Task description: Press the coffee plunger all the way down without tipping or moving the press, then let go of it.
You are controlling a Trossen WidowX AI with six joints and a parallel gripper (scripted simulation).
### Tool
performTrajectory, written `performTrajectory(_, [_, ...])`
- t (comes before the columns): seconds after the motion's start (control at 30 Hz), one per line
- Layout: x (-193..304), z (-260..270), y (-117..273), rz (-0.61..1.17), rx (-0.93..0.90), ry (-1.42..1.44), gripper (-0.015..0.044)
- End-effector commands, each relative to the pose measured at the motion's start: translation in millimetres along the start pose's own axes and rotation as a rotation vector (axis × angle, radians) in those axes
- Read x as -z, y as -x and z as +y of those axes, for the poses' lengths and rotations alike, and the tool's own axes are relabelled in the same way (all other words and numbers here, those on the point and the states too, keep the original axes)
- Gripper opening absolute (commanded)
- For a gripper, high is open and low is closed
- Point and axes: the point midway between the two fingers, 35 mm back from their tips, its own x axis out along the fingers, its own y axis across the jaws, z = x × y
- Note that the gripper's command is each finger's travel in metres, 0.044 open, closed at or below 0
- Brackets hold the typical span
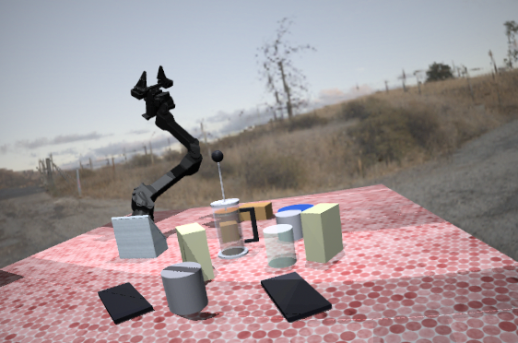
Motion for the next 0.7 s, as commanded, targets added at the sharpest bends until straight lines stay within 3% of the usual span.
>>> performTrajectory(0.0, [1, 1, -1, 0.002, 0.002, -0.007, 0.0426])
performTrajectory(0.47, [5, 46, -45, -0.063, 0.062, -0.396, 0.0440])
performTrajectory(0.67, [-24, 94, -89, -0.240, -0.021, -0.787, 0.0440])
